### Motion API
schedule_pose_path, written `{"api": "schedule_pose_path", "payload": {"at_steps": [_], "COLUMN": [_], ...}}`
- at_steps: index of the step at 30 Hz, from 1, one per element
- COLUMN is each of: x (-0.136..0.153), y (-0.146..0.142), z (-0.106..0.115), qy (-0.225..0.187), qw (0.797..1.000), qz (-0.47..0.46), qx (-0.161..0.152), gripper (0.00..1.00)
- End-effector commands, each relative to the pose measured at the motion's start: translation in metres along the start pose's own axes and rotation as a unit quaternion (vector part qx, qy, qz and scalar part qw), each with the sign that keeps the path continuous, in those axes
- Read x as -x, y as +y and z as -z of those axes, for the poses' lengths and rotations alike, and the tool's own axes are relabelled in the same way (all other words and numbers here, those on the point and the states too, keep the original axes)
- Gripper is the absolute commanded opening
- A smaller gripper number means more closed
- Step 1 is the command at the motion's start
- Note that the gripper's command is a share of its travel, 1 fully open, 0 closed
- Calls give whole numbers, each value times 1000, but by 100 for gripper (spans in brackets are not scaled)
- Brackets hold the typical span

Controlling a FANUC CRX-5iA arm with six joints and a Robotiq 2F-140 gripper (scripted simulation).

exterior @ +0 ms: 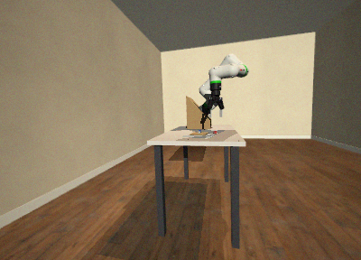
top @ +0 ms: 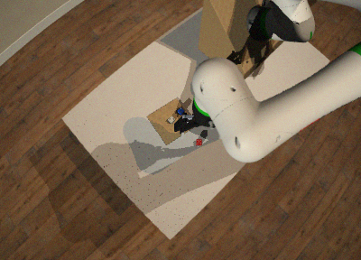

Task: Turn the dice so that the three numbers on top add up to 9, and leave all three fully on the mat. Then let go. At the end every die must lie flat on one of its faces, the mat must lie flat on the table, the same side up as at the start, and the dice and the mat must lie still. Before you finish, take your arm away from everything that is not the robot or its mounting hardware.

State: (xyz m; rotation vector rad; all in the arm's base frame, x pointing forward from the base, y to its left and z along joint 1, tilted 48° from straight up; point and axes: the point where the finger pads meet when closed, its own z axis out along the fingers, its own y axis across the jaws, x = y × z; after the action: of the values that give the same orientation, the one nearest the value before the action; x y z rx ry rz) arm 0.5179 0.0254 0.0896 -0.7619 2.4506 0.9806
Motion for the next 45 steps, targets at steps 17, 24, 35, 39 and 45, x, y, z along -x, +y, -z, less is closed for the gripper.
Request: {"api": "schedule_pose_path", "payload": {"at_steps": [17,24,35,39,45], "x": [-13,-13,-13,-13,-13], "y": [3,3,3,3,3], "z": [-42,-42,-42,-42,-42], "qy": [3,3,3,3,3], "qw": [998,998,998,998,998], "qz": [-61,-61,-61,-61,-61], "qx": [6,6,6,6,6], "gripper": [21,21,21,21,21]}}
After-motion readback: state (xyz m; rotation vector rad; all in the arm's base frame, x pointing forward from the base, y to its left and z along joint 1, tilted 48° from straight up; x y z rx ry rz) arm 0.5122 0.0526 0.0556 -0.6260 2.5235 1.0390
